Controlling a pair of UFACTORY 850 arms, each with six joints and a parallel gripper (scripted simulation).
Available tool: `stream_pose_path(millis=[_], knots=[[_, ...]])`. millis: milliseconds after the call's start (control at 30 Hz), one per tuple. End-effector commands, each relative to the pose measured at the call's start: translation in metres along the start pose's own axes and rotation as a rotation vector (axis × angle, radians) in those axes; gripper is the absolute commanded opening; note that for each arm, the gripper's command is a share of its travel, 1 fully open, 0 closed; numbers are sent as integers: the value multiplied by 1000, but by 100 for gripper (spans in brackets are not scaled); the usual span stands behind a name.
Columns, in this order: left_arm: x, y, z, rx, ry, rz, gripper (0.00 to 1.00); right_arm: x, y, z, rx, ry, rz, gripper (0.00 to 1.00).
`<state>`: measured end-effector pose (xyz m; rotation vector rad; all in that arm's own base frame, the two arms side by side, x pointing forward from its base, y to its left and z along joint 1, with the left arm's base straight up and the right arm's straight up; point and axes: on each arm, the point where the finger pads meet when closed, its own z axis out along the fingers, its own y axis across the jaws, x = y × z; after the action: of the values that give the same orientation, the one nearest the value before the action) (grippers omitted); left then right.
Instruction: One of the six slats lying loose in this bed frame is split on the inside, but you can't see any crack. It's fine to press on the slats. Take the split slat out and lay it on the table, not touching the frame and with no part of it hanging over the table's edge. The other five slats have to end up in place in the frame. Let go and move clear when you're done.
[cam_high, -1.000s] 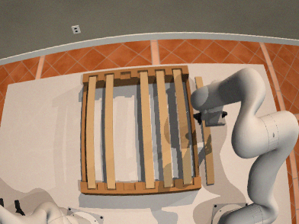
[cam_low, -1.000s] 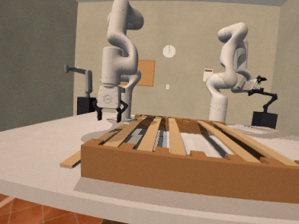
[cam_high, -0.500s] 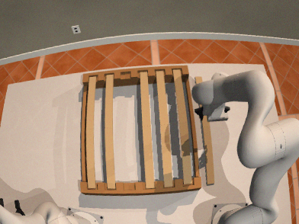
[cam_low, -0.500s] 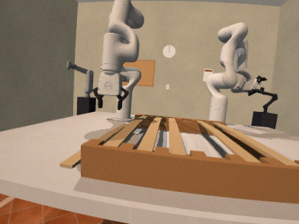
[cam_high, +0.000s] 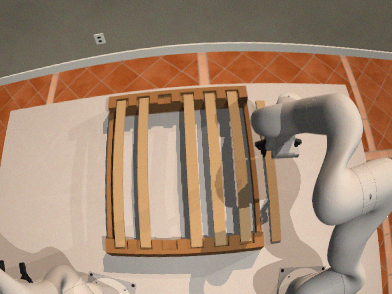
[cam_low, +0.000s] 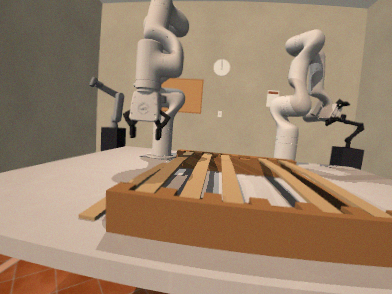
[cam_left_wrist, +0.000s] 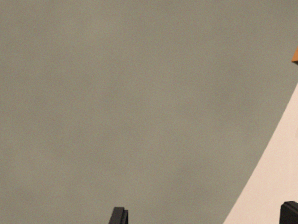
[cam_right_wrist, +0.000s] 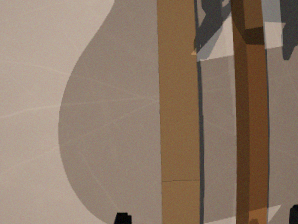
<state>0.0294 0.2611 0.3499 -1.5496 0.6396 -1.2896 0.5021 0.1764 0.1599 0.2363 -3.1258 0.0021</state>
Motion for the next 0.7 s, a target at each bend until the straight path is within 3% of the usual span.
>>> stream_pose_path(millis=[0,67,467,500,667], knots=[[0,0,0,0,0,1,100,41,52,-23,0,-3,-3,100],[0,0,0,0,0,1,100,56,71,-31,0,-3,-3,100],[0,0,0,0,0,1,100,56,71,-31,0,-3,-3,100],[0,0,0,0,0,1,100,98,122,-53,0,-2,-2,100],[0,0,0,0,0,1,100,116,144,-62,0,-2,-2,100]])
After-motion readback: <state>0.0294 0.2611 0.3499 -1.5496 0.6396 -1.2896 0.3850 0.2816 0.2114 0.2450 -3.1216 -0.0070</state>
